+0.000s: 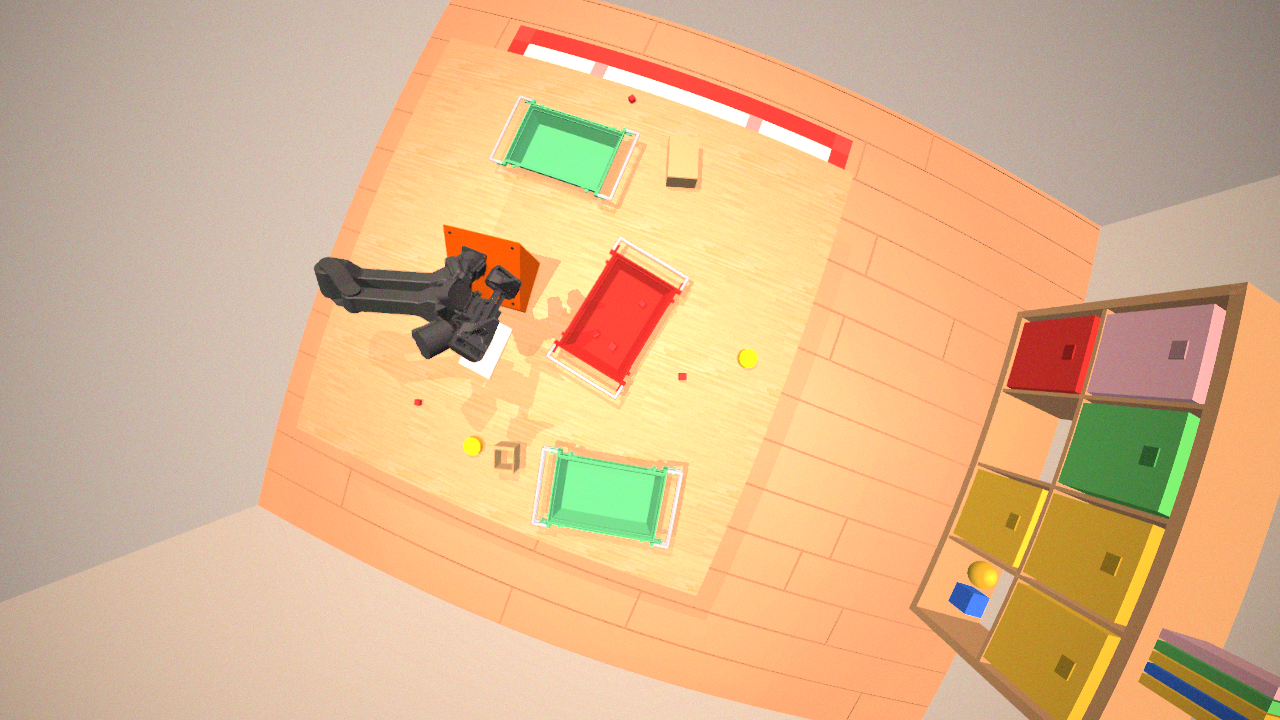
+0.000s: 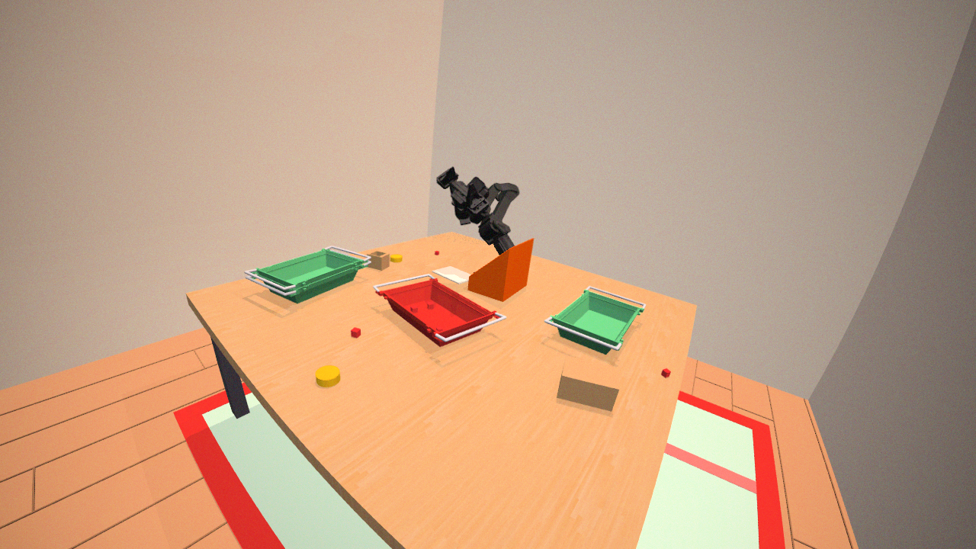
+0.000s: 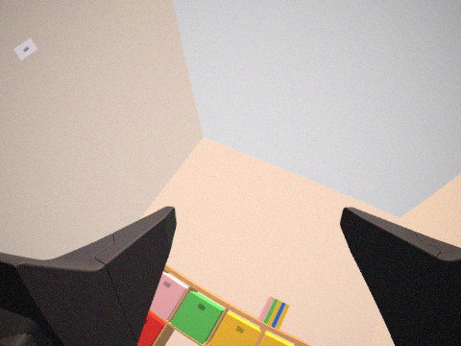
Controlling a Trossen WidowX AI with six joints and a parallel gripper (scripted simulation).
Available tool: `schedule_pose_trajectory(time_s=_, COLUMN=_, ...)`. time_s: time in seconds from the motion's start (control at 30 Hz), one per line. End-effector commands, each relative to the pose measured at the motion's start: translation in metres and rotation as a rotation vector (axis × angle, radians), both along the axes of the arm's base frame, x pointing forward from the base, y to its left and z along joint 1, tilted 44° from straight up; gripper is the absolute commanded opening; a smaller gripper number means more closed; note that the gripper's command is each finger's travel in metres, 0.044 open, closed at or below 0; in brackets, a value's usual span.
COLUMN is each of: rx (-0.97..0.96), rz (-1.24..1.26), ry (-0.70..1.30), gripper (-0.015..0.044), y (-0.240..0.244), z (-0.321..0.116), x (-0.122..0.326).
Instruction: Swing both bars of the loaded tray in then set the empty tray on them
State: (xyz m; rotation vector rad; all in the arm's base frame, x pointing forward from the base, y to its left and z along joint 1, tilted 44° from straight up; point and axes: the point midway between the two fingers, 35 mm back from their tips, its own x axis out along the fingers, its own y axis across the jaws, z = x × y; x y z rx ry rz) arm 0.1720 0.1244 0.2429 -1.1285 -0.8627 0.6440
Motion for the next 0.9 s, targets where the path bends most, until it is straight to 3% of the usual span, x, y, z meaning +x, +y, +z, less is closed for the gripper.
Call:
schedule_pose_trajectory(time_s=0.0, rx=0.0, rz=0.0, ry=0.0, gripper=0.0374, y=0.0, z=0.0, x=0.0)
schedule_pose_trajectory(time_s=0.23, rx=0.007, rz=-0.007, ry=0.016, gripper=0.019, y=-0.001, z=0.001, x=0.003)
schedule_pose_trajectory(time_s=0.37, rx=0.148, rz=-0.168, ry=0.336, gripper=0.0085, y=-0.02, z=0.006, x=0.056)
schedule_pose_trajectory(time_s=0.63, rx=0.425, rz=-0.692, ry=0.999, gripper=0.0081, y=-0.083, z=-0.033, x=0.153)
schedule_pose_trajectory(time_s=0.87, rx=0.543, rz=-1.321, ry=1.349, gripper=0.0081, y=-0.148, z=-0.085, x=0.179)
